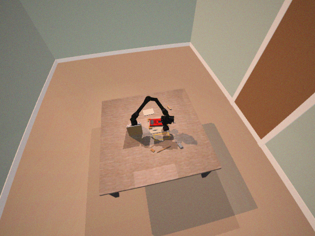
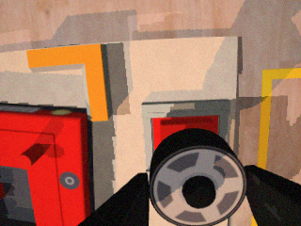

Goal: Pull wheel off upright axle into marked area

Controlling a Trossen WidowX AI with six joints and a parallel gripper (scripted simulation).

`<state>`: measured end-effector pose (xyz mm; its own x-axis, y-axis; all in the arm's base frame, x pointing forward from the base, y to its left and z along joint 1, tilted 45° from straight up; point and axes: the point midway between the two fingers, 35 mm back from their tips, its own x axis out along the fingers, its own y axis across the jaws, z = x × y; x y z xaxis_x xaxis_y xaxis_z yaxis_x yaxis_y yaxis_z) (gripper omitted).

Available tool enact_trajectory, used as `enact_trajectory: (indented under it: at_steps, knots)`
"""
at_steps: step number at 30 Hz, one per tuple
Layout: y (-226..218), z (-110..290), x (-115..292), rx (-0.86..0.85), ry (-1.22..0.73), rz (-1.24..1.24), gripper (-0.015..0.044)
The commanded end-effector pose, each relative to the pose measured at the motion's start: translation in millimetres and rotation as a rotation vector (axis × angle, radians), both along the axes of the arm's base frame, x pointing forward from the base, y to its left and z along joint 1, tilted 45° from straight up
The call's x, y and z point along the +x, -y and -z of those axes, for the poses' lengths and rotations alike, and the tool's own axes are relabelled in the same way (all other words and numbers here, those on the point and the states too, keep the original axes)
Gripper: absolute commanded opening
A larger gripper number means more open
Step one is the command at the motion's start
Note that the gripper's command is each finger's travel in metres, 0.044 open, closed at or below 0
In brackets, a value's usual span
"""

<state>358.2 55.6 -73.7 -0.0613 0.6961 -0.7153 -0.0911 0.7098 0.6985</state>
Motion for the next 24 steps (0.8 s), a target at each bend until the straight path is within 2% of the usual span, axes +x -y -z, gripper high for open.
enact_trajectory:
  at_steps: [1,24]
  knots:
    - [4.2,-3.0,0.8,-0.002,0.003,0.005,0.0000]
    - [9.7,-8.3,1.3,-0.001,0.003,0.007,0.0000]
